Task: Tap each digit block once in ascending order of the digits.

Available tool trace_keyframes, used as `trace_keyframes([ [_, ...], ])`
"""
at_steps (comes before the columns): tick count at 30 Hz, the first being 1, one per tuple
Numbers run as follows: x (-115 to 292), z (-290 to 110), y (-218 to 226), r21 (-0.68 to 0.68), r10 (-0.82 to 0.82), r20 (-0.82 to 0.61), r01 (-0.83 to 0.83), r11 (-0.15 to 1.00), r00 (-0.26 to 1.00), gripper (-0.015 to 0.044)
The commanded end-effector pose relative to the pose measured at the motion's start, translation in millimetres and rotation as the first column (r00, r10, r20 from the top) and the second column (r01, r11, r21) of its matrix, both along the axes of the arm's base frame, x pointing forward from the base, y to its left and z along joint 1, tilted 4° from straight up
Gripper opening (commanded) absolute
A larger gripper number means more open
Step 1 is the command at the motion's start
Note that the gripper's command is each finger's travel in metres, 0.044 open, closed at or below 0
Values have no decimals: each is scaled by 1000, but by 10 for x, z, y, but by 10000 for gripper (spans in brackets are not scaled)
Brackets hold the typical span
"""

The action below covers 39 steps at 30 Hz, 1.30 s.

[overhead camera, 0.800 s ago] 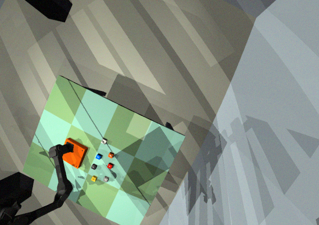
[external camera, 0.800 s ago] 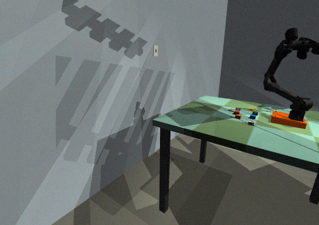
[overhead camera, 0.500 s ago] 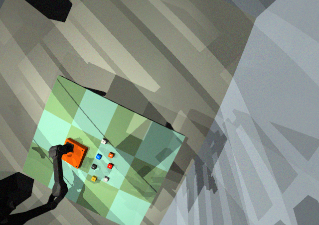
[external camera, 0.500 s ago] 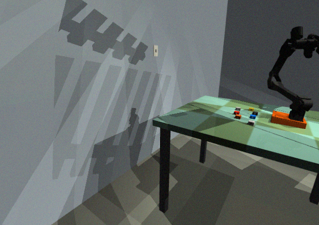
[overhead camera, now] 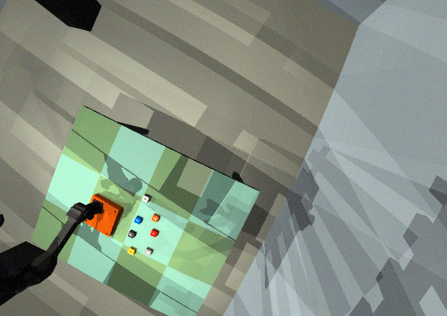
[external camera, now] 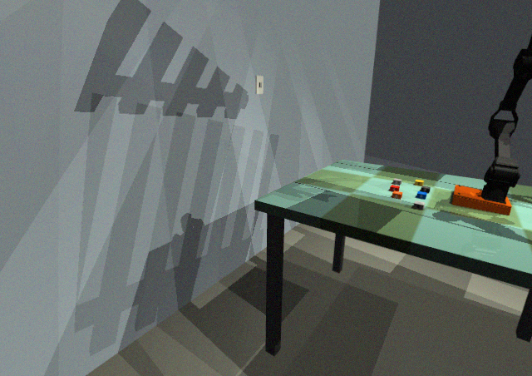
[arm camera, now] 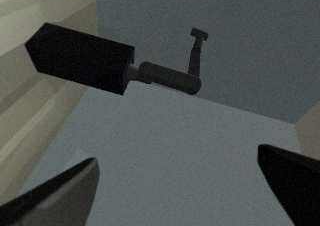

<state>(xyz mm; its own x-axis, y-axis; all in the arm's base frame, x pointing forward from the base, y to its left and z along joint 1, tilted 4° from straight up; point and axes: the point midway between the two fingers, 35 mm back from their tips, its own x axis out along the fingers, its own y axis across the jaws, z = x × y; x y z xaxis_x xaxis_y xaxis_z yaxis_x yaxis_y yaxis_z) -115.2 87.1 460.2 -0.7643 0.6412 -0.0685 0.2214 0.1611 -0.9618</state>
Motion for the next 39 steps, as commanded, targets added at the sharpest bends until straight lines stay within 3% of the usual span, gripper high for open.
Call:
trace_keyframes([
  [1,409,-175,664,-246,-319,-66,294,924,946,400],
  [5,921,-366,1076,-438,-579,-92,489,754,810,400],
  [10,1679,-654,1341,-641,-836,-84,613,462,542,400],
  [15,2453,-975,1319,-791,-977,-32,592,153,210,400],
  [19,3024,-1246,1118,-872,-997,35,486,-63,-65,400],
  [24,3622,-1595,678,-926,-913,143,273,-260,-383,400],
  [29,4050,-1946,84,-935,-728,268,12,-355,-631,400],
  [34,4282,-2292,-603,-904,-476,400,-253,-344,-783,400],
  [39,4311,-2628,-1322,-842,-198,529,-482,-241,-825,400],
])
